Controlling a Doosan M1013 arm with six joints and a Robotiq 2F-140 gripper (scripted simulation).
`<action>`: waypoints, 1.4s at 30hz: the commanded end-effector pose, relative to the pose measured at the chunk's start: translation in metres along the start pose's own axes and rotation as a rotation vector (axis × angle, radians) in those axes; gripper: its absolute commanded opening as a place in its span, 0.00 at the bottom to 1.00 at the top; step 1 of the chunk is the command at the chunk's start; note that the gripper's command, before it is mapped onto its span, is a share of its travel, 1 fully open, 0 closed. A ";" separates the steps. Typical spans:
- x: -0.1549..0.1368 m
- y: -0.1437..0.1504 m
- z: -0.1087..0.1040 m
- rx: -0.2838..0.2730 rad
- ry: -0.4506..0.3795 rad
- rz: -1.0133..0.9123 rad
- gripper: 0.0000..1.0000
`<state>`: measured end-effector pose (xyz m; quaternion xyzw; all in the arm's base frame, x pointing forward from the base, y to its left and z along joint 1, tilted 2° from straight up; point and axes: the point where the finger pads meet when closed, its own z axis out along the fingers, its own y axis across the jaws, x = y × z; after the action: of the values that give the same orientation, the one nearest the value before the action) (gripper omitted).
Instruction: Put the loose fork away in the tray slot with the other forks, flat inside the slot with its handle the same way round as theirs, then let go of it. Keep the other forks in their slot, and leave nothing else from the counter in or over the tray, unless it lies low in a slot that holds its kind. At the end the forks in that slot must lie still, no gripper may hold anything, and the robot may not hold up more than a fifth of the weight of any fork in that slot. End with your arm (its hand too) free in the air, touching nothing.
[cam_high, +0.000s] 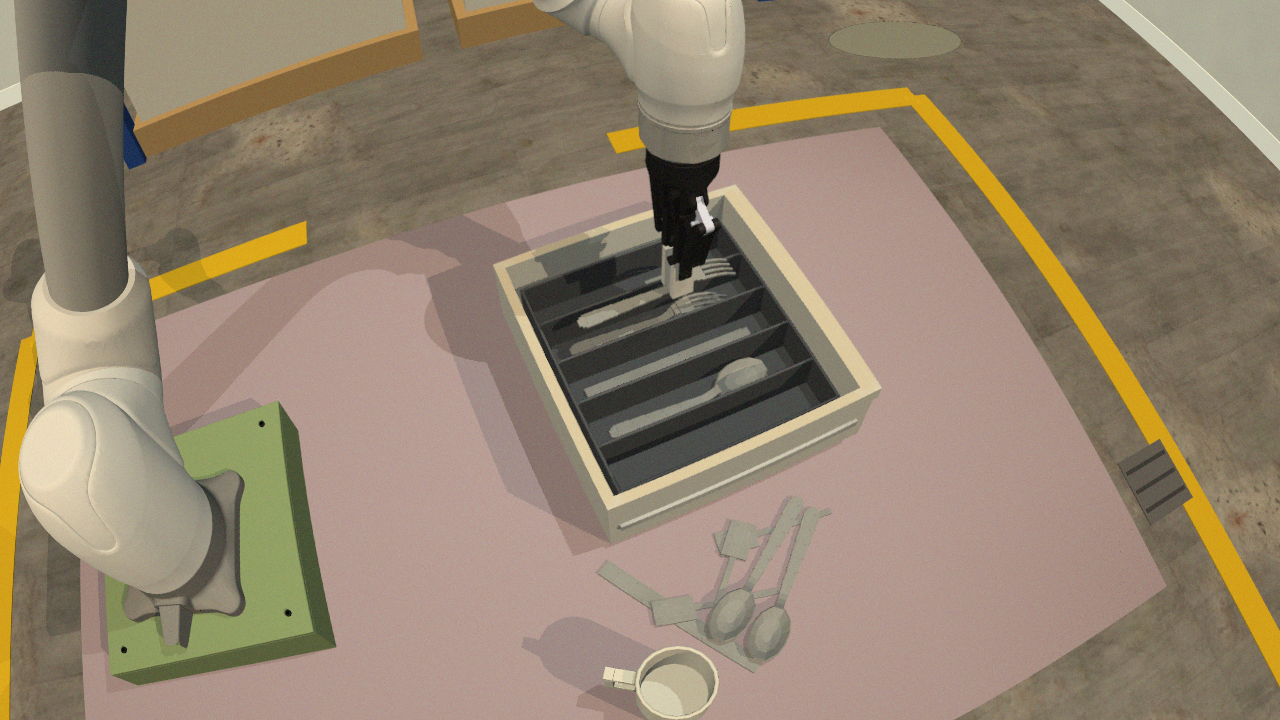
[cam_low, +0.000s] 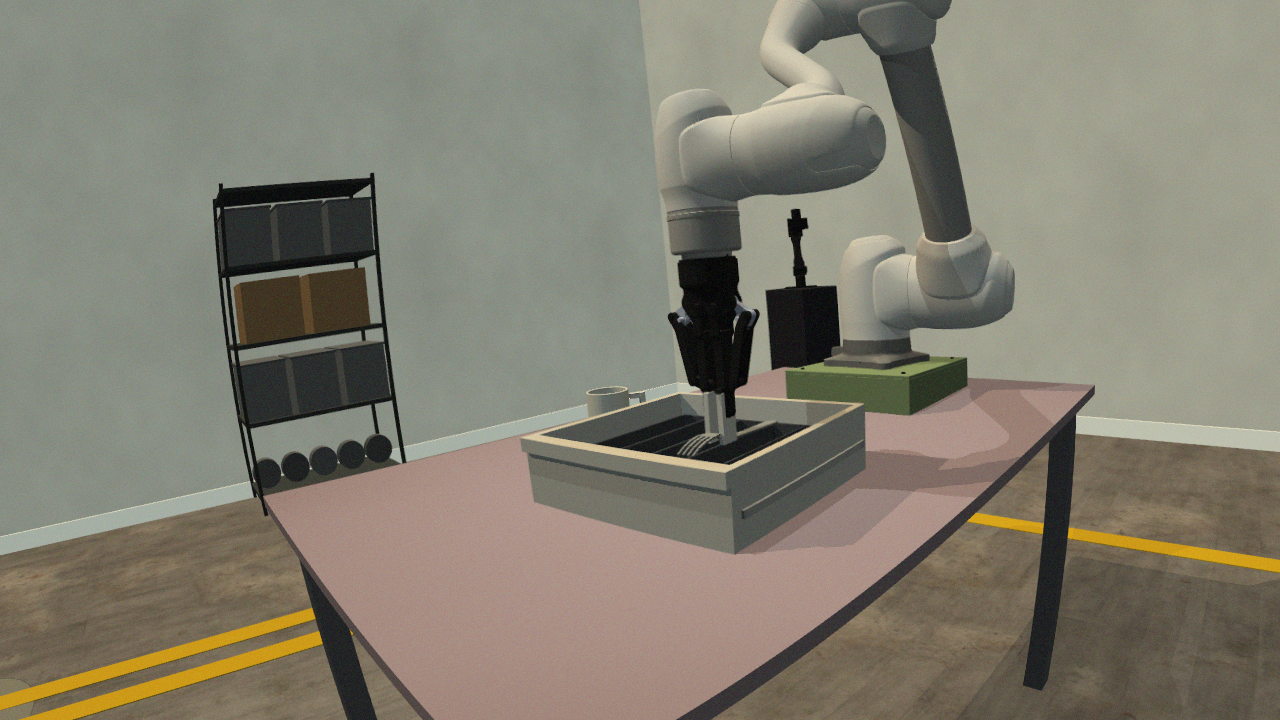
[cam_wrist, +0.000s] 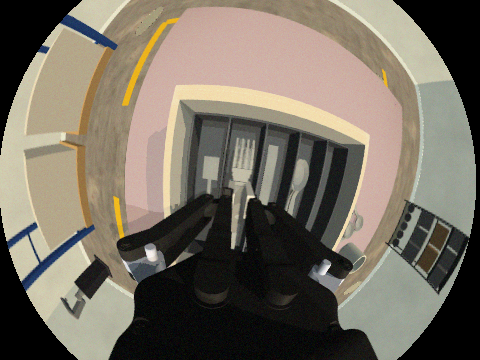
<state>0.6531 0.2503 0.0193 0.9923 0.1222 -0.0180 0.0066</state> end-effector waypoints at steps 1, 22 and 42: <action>-0.001 -0.001 0.011 0.002 -0.001 0.005 0.02; -0.001 -0.001 0.048 0.002 -0.001 0.005 0.02; -0.001 -0.002 0.050 0.002 -0.001 0.005 0.02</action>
<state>0.6520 0.2500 -0.0255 0.9923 0.1223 -0.0177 0.0064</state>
